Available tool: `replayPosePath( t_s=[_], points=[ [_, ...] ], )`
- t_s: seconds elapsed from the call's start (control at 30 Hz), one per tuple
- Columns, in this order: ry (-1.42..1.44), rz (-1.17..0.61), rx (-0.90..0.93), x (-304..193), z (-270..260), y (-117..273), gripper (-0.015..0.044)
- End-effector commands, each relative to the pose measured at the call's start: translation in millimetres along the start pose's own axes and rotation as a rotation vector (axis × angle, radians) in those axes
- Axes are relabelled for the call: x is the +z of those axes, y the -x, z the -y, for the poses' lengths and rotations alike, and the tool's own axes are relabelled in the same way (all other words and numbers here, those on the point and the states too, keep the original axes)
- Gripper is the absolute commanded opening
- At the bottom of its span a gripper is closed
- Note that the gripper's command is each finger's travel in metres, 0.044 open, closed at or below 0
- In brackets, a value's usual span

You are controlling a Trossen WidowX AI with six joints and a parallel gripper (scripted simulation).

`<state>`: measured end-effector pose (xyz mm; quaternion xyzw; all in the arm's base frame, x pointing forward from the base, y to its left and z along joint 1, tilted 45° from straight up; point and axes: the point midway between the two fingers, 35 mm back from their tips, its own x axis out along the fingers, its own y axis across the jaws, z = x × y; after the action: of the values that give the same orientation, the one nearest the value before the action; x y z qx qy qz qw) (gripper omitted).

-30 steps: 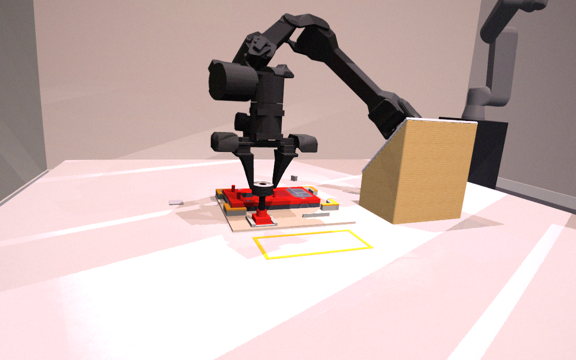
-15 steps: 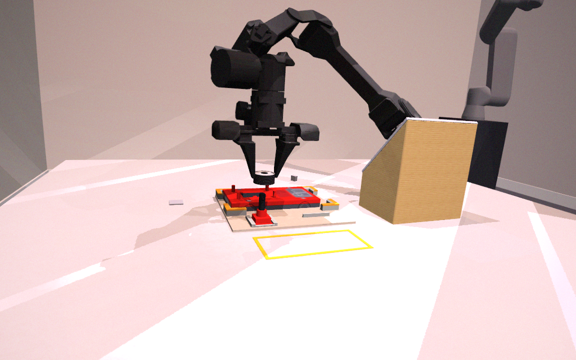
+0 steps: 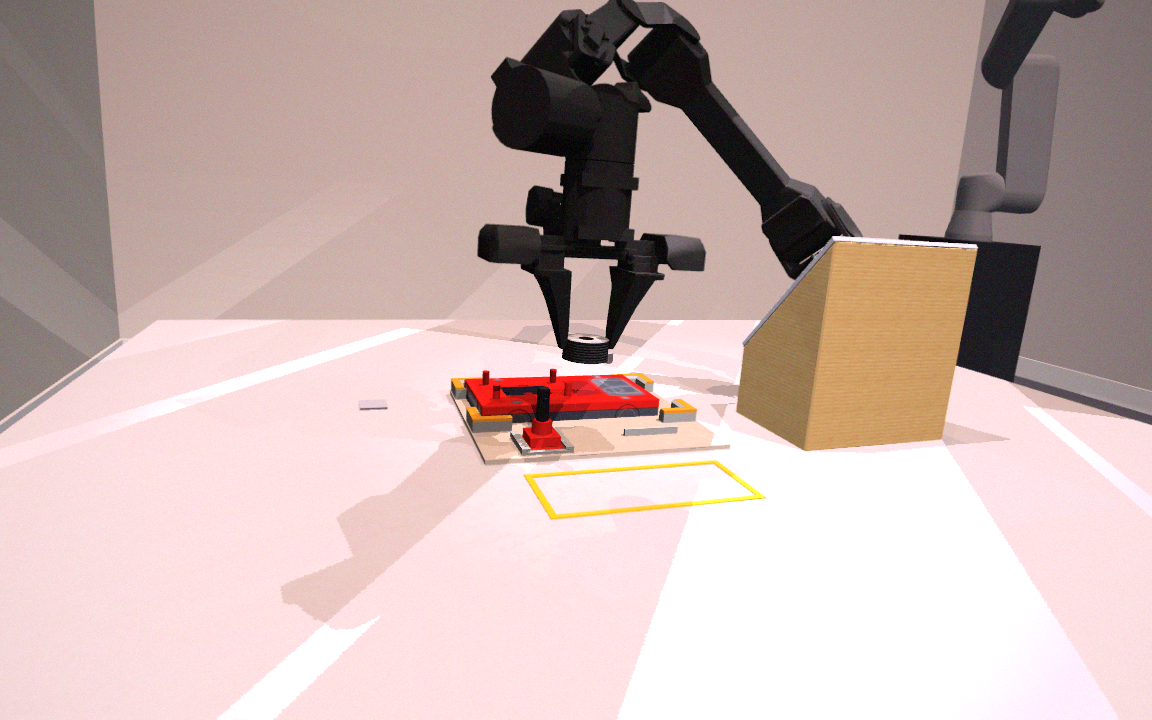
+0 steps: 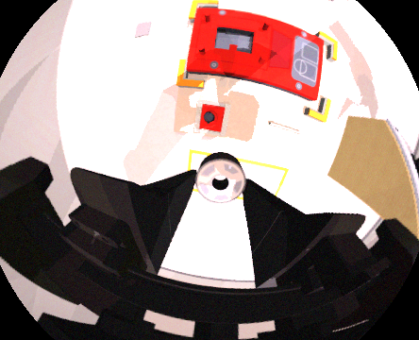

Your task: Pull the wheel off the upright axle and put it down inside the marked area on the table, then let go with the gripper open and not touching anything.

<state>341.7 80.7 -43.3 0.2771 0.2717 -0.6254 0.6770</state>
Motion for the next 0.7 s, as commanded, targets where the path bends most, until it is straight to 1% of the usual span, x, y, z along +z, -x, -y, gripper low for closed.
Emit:
replayPosePath(
  t_s=[0.0,0.27,0.37,0.57,0.67],
  points=[
    [0.002,-0.001,-0.012,-19.6,14.6,-1.4,0.0000],
    [-0.002,0.001,-0.013,-53.2,40.7,0.7,0.0000],
    [-0.002,0.001,-0.013,-53.9,41.3,-0.1,0.0000],
    [-0.002,0.002,-0.013,-53.7,41.4,-16.9,0.0000],
    [-0.002,0.002,-0.013,-53.7,41.5,-19.4,0.0000]
  ],
)
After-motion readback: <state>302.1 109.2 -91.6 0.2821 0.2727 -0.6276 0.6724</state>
